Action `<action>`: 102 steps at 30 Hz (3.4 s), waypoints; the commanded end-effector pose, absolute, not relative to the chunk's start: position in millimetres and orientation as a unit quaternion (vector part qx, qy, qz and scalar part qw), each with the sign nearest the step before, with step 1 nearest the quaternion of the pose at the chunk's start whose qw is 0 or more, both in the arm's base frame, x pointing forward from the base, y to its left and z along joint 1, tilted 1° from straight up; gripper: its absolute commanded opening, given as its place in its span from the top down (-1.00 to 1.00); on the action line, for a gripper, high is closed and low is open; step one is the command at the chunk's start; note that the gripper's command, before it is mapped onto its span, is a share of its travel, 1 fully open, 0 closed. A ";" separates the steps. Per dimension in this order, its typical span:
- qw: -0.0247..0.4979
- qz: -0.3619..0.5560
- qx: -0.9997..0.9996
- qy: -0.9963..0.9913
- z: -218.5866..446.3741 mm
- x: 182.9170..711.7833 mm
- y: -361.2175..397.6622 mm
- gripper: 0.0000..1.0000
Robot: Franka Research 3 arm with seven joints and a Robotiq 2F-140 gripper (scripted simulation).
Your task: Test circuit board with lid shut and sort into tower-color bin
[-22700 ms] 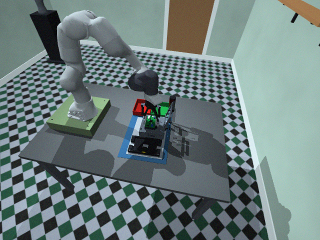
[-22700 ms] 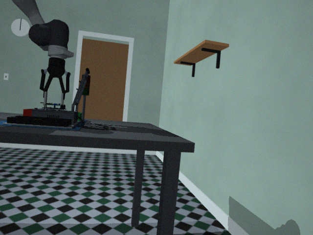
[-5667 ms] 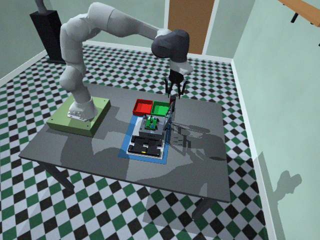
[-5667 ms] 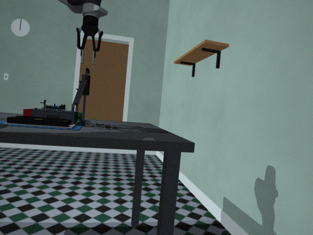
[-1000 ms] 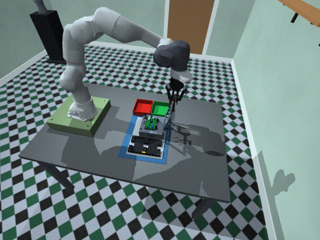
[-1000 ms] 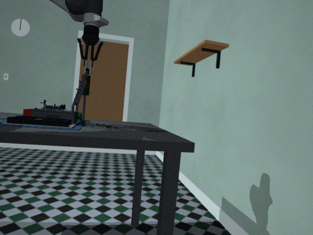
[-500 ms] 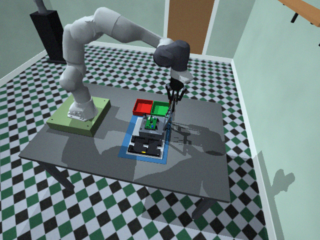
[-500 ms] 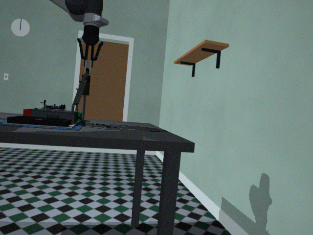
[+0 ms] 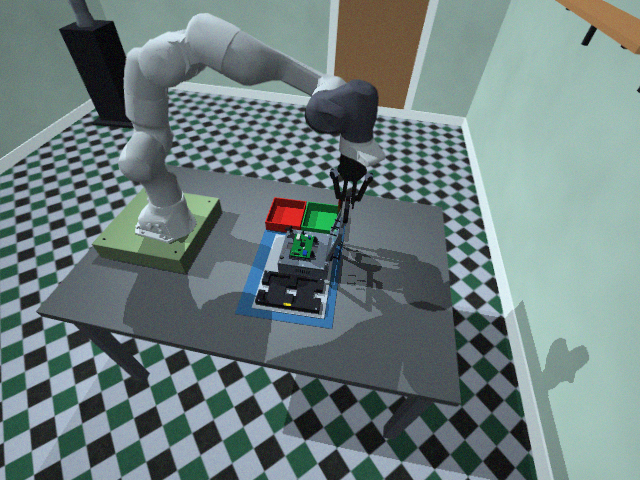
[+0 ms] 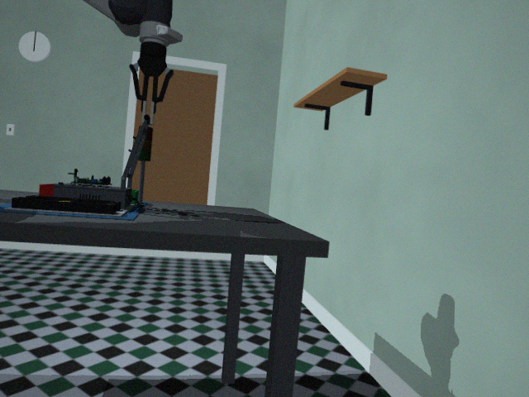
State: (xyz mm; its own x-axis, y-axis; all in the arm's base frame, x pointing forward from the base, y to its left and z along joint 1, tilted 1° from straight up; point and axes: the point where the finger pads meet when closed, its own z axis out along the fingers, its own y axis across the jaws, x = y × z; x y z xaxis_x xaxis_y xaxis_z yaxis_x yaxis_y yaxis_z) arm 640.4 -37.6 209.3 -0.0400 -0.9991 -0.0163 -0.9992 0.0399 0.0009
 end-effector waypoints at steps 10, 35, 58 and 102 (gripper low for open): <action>0.004 0.008 -0.694 0.719 210.3 629.5 -36.9 1.00; 0.004 0.008 -0.694 0.719 213.7 596.4 -35.8 1.00; 0.004 0.008 -0.694 0.720 206.9 544.8 -33.9 1.00; 0.004 0.008 -0.694 0.719 135.0 443.6 -29.2 1.00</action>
State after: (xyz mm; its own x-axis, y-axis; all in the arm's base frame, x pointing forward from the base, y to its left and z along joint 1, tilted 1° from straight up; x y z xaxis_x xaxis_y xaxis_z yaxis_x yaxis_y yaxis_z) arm 449.0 -29.9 142.9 -0.0313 -0.9994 -0.0179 -0.9995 0.0312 0.0041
